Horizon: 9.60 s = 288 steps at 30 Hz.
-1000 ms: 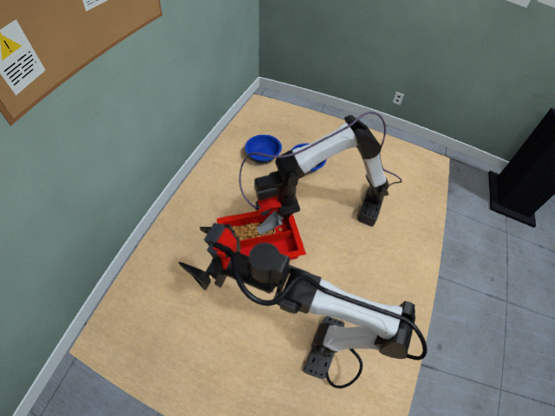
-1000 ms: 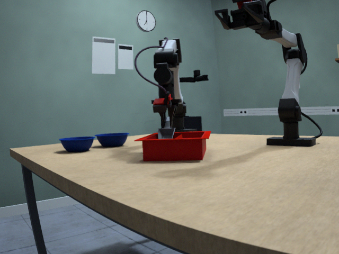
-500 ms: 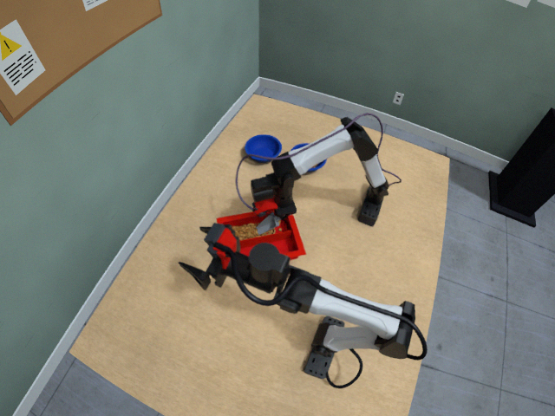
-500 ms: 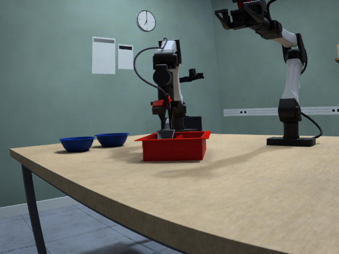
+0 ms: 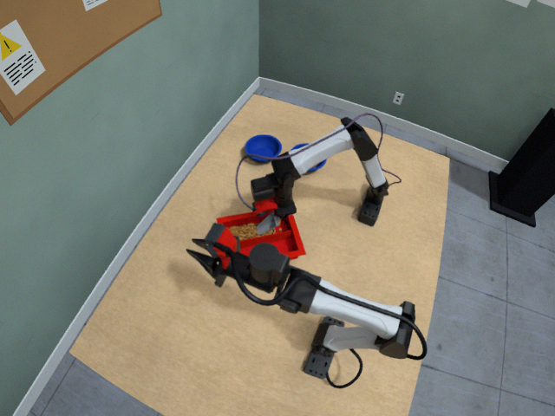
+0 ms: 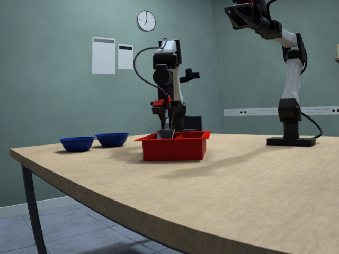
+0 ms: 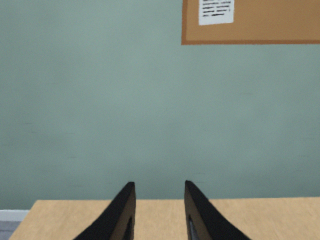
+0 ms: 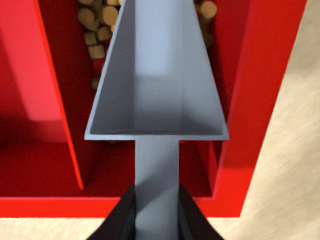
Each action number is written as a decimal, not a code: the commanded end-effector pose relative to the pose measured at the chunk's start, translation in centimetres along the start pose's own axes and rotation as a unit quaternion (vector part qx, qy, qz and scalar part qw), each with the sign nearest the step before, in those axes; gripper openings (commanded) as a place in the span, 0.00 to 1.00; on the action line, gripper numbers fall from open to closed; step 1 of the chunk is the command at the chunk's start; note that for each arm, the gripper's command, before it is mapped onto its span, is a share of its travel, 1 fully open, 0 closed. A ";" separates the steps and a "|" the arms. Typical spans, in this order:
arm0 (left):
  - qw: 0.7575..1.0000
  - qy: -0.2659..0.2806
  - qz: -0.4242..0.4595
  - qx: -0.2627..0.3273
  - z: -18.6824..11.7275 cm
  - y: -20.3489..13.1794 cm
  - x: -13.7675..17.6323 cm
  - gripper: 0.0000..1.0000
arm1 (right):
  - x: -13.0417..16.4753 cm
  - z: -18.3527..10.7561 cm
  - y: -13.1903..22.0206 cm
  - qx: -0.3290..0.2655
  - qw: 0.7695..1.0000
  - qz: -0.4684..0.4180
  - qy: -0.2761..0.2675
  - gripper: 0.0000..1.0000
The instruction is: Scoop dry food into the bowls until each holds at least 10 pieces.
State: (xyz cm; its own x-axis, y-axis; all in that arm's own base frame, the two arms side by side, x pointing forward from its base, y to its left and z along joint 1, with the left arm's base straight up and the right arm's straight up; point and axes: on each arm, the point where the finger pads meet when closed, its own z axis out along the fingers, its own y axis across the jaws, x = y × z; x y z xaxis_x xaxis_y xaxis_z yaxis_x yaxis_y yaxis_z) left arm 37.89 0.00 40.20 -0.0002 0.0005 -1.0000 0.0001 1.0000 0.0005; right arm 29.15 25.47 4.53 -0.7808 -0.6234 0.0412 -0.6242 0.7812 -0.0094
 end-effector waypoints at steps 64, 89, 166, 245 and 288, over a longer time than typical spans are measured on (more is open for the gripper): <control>0.718 0.325 -0.551 0.273 -3.5 -9.1 31.1 0.27 | -1.7 -2.7 -0.3 -0.002 0.999 0.002 -0.049 0.00; 0.671 0.365 -0.591 0.259 -5.1 -10.3 33.7 0.27 | -1.7 -2.7 -0.3 -0.002 0.999 0.002 -0.049 0.00; 0.669 0.365 -0.587 0.273 -1.9 -15.3 31.9 0.27 | -1.7 -2.7 0.2 -0.006 0.999 0.001 -0.051 0.00; 0.689 0.376 -0.559 0.265 -0.7 -17.1 27.5 0.00 | -1.6 -1.7 -3.7 -0.140 0.990 -0.011 -0.016 0.00; 0.701 0.377 -0.544 0.265 -0.2 -17.8 25.6 0.00 | -2.0 -3.3 -4.7 -0.157 0.987 -0.007 -0.041 0.00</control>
State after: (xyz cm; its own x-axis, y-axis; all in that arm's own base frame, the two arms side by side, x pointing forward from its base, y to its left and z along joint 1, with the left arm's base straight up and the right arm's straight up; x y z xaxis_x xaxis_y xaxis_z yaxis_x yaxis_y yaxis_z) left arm 36.56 -17.16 10.71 -0.8103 -0.5858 -0.0158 -0.1797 0.2740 -0.9448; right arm 32.19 23.15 5.37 -0.7649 -0.6431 0.0371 -0.5994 0.7317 0.3245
